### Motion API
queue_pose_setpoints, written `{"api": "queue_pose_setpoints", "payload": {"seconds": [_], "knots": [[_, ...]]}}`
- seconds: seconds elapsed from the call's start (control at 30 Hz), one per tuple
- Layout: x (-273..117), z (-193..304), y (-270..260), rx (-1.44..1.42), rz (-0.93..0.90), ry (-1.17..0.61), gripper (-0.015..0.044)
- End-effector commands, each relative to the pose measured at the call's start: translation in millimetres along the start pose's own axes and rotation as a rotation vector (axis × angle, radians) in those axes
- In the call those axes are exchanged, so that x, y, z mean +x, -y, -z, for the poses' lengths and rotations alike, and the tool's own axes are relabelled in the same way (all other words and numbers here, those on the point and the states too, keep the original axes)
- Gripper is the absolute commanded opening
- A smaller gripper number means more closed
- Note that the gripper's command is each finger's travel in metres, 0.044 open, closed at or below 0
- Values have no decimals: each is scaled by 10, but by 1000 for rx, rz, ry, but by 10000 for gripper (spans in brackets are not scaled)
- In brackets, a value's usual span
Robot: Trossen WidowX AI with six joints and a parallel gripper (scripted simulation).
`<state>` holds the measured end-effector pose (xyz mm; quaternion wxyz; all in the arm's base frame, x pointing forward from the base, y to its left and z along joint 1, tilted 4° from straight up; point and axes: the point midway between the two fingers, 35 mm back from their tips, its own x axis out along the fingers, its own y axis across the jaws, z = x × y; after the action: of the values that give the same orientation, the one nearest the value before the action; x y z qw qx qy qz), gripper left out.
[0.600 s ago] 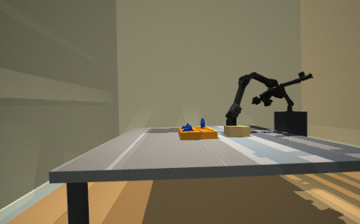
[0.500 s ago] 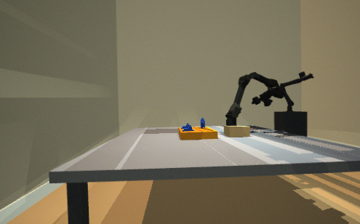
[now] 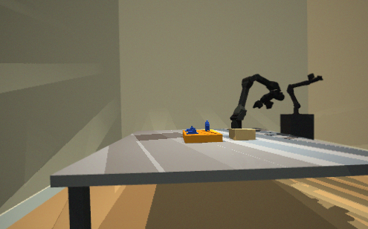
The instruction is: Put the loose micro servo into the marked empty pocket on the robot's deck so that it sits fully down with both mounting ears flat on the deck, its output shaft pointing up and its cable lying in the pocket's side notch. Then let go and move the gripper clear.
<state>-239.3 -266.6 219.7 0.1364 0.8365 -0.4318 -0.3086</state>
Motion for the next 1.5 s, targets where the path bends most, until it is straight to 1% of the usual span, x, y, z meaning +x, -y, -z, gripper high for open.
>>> {"api": "queue_pose_setpoints", "payload": {"seconds": [0.0,0.4,0.8,1.03,1.47], "knots": [[149,68,66,-67,52,-5,440],[684,374,357,-366,252,-54,440],[1106,684,724,-674,433,-137,440],[1202,765,848,-746,480,-163,440],[1493,1053,1304,-1070,646,-293,440]]}}
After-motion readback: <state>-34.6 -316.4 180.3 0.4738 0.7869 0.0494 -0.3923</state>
